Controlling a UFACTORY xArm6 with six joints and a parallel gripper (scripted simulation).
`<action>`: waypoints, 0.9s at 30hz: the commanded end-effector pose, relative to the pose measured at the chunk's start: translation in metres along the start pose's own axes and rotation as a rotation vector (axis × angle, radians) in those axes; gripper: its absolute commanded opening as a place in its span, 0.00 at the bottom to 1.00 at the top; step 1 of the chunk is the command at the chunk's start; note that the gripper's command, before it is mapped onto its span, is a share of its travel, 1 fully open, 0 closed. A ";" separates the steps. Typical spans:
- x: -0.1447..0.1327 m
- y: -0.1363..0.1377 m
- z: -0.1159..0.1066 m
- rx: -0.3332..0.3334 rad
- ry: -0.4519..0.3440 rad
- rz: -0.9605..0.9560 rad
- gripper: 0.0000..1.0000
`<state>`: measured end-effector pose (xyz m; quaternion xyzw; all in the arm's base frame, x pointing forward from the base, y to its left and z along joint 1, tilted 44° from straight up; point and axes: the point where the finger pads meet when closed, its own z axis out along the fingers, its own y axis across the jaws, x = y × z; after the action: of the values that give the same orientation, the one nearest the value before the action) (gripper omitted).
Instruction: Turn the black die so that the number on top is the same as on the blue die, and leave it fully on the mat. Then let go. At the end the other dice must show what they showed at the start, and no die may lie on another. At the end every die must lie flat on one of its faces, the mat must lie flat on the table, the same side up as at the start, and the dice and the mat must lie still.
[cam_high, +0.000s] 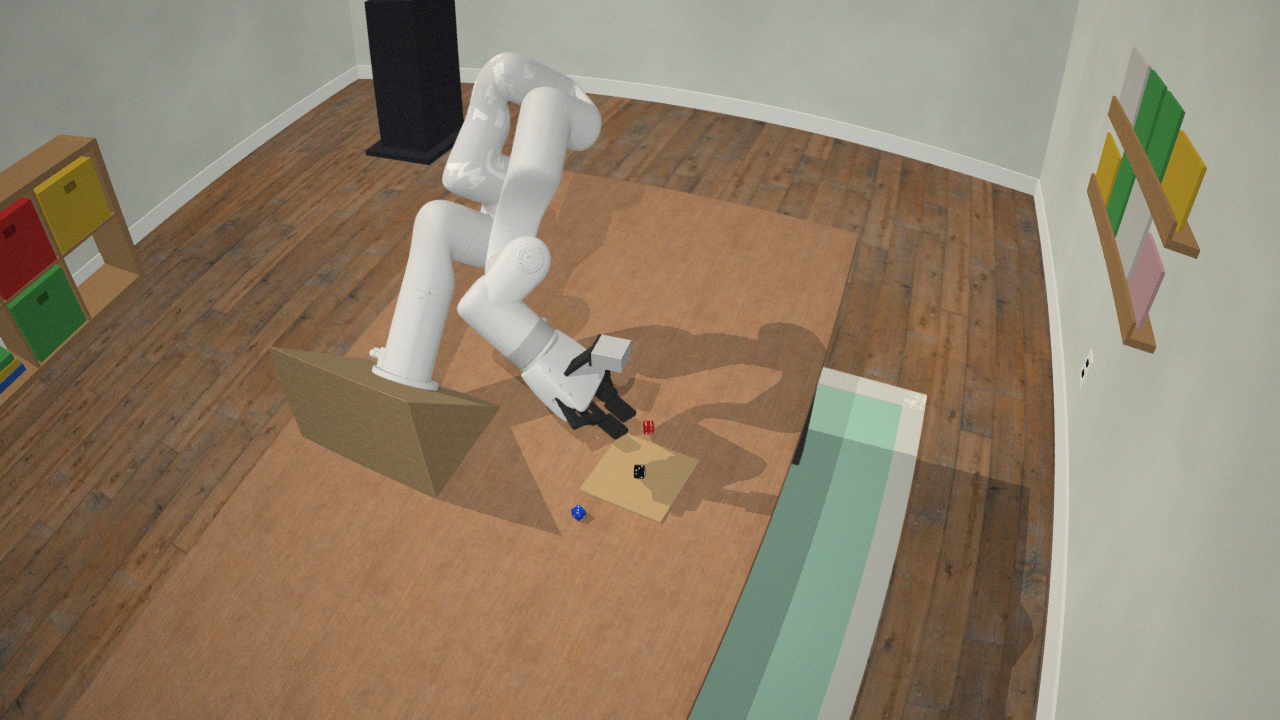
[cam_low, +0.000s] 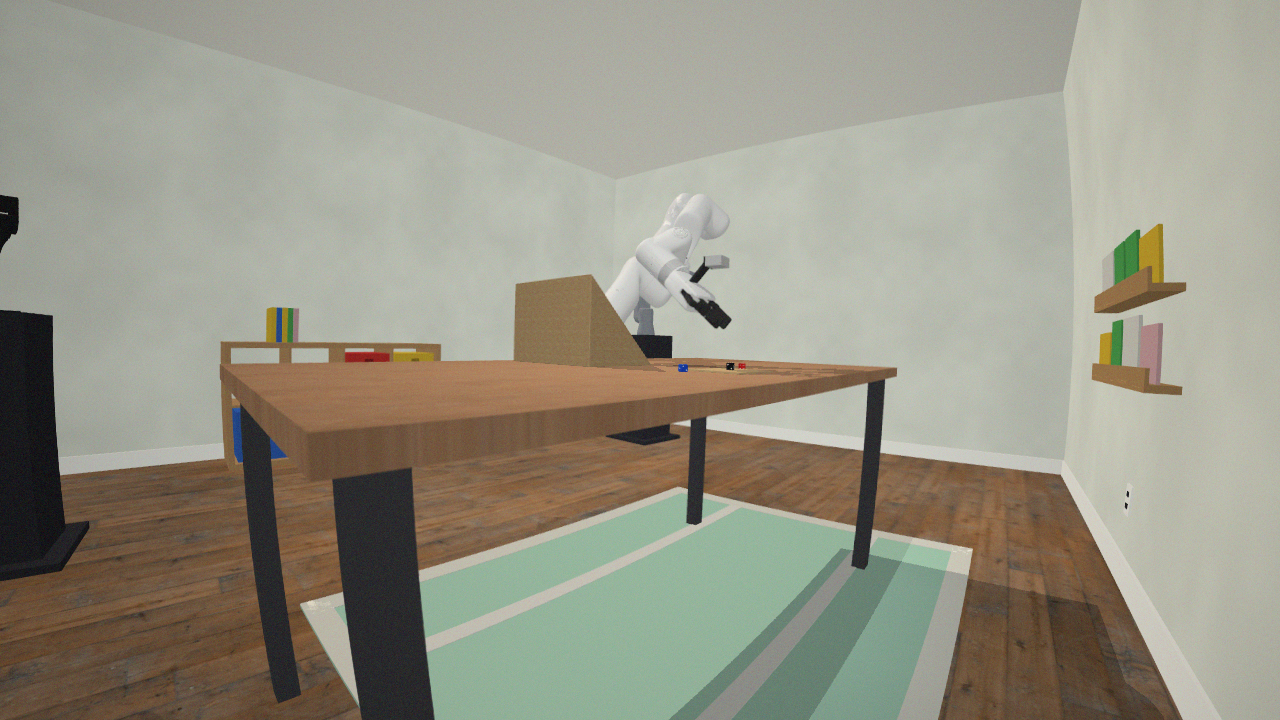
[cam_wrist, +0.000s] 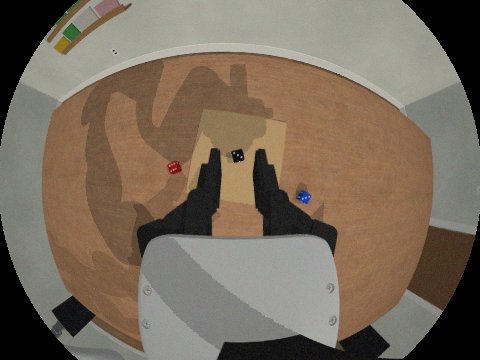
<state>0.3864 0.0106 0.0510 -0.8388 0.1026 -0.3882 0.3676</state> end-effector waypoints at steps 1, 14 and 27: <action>0.010 -0.009 0.009 0.059 -0.061 0.003 0.31; 0.029 -0.030 0.031 0.186 -0.396 0.017 0.31; 0.042 -0.018 0.029 0.114 -0.699 0.012 0.31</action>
<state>0.4301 0.0253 0.0746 -0.8878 -0.0307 -0.1374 0.4381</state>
